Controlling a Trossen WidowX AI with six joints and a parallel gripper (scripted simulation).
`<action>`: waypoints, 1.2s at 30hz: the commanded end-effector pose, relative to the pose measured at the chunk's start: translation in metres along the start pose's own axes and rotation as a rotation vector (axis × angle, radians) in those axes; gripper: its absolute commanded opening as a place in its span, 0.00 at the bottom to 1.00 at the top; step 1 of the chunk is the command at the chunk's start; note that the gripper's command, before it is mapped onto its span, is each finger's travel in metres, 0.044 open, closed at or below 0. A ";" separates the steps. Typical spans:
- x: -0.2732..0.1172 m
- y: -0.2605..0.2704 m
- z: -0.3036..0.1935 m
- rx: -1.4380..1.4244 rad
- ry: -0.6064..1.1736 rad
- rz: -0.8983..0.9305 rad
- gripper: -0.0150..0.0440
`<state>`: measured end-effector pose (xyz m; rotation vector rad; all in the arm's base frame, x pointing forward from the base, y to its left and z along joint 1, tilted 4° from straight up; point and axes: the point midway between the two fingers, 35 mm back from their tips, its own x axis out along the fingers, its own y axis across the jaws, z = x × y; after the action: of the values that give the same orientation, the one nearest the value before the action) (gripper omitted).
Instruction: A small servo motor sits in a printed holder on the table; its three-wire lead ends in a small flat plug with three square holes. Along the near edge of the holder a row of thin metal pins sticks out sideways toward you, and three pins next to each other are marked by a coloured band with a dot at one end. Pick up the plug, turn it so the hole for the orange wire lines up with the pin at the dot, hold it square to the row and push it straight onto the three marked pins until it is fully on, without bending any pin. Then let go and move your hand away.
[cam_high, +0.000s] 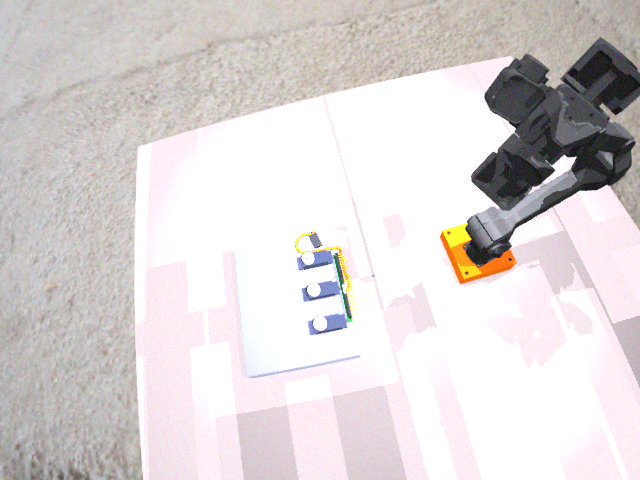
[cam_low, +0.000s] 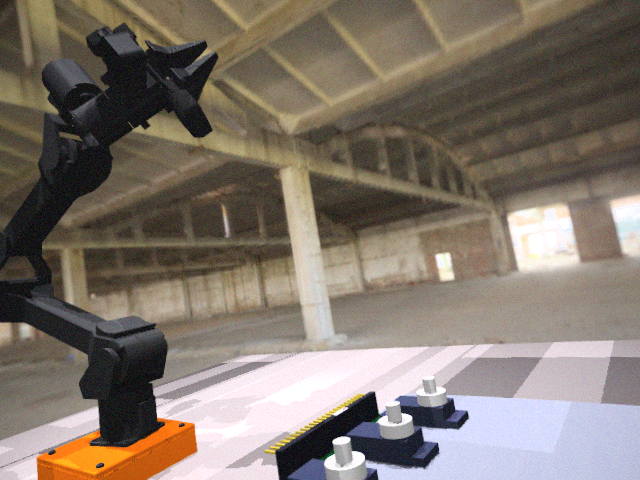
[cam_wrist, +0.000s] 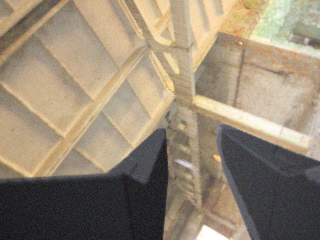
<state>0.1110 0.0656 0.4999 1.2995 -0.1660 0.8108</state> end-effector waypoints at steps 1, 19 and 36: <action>0.007 -0.016 0.008 -0.077 -0.027 -0.035 0.45; 0.032 -0.098 0.042 -0.490 -0.101 -0.250 0.45; 0.038 -0.178 0.062 -0.894 -0.064 -0.495 0.45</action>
<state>0.2589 0.0219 0.4089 0.5378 -0.2280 0.2382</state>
